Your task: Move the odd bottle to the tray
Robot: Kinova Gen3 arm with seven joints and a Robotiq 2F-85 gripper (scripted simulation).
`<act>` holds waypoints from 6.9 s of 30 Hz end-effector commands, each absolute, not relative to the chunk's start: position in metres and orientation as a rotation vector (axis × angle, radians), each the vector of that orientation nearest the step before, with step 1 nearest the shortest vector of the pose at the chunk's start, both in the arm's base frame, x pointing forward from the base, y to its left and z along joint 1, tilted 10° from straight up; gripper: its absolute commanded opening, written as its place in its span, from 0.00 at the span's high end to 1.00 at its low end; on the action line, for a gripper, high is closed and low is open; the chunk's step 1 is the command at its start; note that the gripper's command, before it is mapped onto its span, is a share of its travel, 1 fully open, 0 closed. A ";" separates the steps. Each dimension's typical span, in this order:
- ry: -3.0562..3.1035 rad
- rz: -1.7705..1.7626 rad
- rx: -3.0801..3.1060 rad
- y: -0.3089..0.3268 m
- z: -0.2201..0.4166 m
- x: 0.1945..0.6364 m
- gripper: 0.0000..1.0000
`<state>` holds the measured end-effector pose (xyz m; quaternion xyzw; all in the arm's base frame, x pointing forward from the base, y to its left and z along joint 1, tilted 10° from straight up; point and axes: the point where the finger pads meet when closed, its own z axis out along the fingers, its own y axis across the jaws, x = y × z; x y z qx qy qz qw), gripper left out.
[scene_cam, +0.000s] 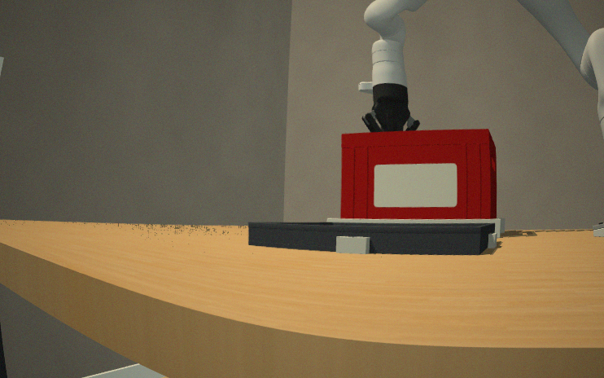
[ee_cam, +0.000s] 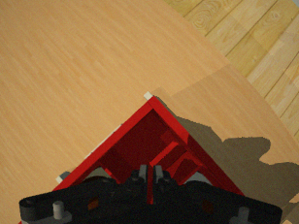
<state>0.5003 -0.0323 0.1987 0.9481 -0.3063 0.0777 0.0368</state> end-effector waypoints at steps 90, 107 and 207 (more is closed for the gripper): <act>-0.940 0.241 2.911 -0.022 0.285 0.490 1.00; -0.940 0.241 2.911 -0.022 0.285 0.490 1.00; -0.940 0.241 2.911 0.062 0.247 0.479 0.36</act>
